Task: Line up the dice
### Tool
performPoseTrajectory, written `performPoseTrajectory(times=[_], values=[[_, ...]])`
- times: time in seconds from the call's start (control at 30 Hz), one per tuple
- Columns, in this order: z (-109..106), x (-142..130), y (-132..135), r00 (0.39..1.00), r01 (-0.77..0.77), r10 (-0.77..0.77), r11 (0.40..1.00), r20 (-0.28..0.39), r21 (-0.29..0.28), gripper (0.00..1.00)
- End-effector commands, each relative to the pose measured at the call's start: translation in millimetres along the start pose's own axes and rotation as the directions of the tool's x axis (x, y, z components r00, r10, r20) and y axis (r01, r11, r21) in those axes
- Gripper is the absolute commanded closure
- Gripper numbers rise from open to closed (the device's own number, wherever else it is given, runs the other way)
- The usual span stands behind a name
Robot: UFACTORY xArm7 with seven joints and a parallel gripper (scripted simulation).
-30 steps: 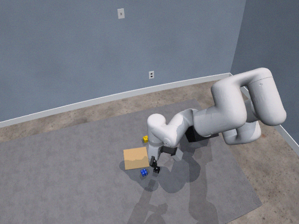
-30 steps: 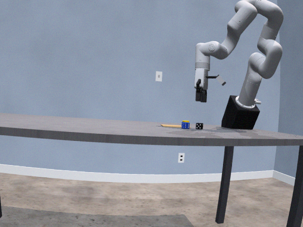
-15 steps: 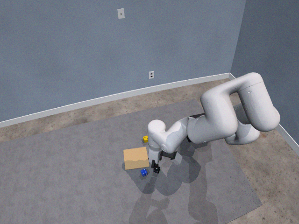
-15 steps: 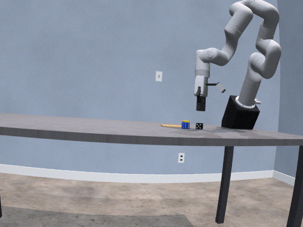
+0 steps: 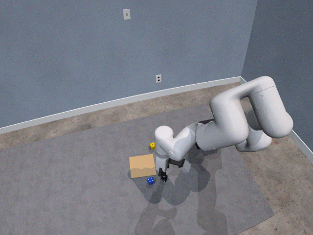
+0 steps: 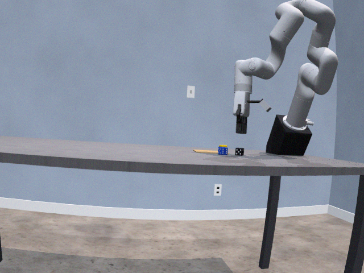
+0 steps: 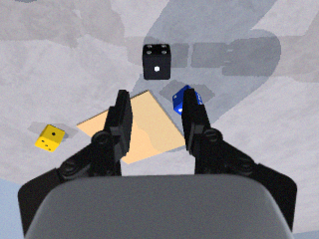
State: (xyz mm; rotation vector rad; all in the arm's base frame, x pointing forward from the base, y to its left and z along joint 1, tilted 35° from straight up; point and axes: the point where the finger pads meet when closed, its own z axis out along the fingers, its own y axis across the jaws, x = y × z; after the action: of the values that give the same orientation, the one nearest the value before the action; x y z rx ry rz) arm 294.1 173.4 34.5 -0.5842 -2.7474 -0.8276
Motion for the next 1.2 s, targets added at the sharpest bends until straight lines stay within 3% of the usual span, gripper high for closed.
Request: performPoseTrajectory(times=[0.0, 0.6, 1.17], values=[[-1, -1, 0, 1.0, 0.0, 0.0, 1.0, 0.003, -0.002, 0.53], [1, -1, 1, 1.0, 0.0, 0.0, 1.0, 0.003, -0.002, 0.53], [17, -1, 0, 1.0, 0.0, 0.0, 1.0, 0.003, -0.002, 0.53]])
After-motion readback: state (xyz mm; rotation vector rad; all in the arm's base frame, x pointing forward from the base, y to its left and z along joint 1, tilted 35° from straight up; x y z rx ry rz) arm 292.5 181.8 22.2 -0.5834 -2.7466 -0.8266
